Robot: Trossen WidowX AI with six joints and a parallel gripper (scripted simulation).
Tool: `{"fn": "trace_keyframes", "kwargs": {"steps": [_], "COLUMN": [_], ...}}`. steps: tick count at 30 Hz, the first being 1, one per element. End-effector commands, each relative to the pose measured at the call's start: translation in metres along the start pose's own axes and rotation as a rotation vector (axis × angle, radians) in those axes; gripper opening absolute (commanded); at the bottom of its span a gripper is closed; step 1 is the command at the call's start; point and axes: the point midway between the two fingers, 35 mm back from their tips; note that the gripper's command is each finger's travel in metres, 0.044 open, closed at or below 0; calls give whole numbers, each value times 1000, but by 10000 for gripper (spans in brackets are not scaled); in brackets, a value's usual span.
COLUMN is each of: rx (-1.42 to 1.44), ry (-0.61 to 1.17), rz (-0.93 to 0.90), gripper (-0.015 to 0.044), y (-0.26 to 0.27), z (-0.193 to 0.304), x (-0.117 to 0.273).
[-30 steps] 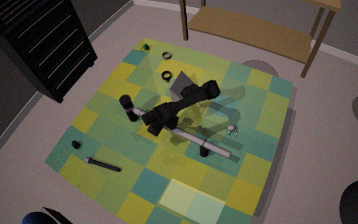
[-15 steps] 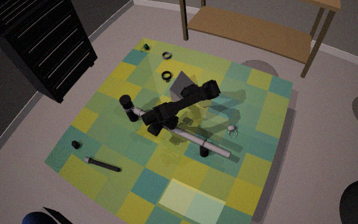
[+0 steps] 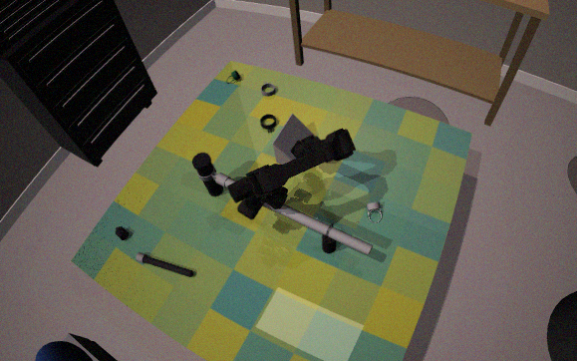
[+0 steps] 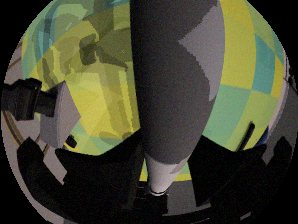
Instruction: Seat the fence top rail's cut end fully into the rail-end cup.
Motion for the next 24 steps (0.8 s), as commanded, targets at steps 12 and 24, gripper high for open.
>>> {"fn": "trace_keyframes", "kwargs": {"steps": [12, 24], "rx": [0, 0], "ry": [0, 1], "rz": [0, 0], "gripper": [0, 0], "y": [0, 0], "z": [0, 1], "x": [0, 0]}}
Point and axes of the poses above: the point midway between the two fingers, 35 mm back from their tips, its own x axis back along the fingers, its own y axis across the jaws, z = x × y, and after that the axes turned 13 degrees about x, right-handed
